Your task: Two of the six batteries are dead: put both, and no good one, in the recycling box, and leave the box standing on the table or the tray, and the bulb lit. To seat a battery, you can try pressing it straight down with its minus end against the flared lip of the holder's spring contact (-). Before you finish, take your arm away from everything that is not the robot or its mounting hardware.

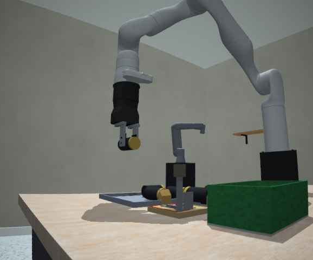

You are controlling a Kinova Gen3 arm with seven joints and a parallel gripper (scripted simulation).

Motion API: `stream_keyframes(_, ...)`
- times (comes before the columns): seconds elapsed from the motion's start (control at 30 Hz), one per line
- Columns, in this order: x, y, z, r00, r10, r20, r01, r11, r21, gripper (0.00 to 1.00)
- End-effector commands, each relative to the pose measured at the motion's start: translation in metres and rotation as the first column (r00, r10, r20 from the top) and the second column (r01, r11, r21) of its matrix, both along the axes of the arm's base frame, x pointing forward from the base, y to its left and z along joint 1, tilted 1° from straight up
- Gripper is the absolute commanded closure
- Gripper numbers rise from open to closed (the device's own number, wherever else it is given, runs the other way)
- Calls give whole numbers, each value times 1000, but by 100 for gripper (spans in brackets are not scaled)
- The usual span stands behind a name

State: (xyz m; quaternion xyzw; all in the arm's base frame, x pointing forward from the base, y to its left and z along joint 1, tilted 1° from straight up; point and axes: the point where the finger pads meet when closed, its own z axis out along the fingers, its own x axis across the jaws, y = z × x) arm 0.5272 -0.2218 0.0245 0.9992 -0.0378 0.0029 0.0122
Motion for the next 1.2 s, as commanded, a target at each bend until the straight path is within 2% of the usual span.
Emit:
stream_keyframes(0.0,3,-1,3,1000,-16,11,16,1000,-3,43)
stream_keyframes(0.47,3,0,2,1000,-16,11,17,1000,-3,43)
stream_keyframes(0.6,3,8,2,1000,-17,9,17,1000,-2,43)
stream_keyframes(0.77,10,41,1,1000,-11,9,11,1000,-2,43)
stream_keyframes(0.87,10,46,1,1000,-17,9,17,1000,-1,43)
stream_keyframes(1.17,28,141,0,1000,-11,12,11,1000,-1,43)
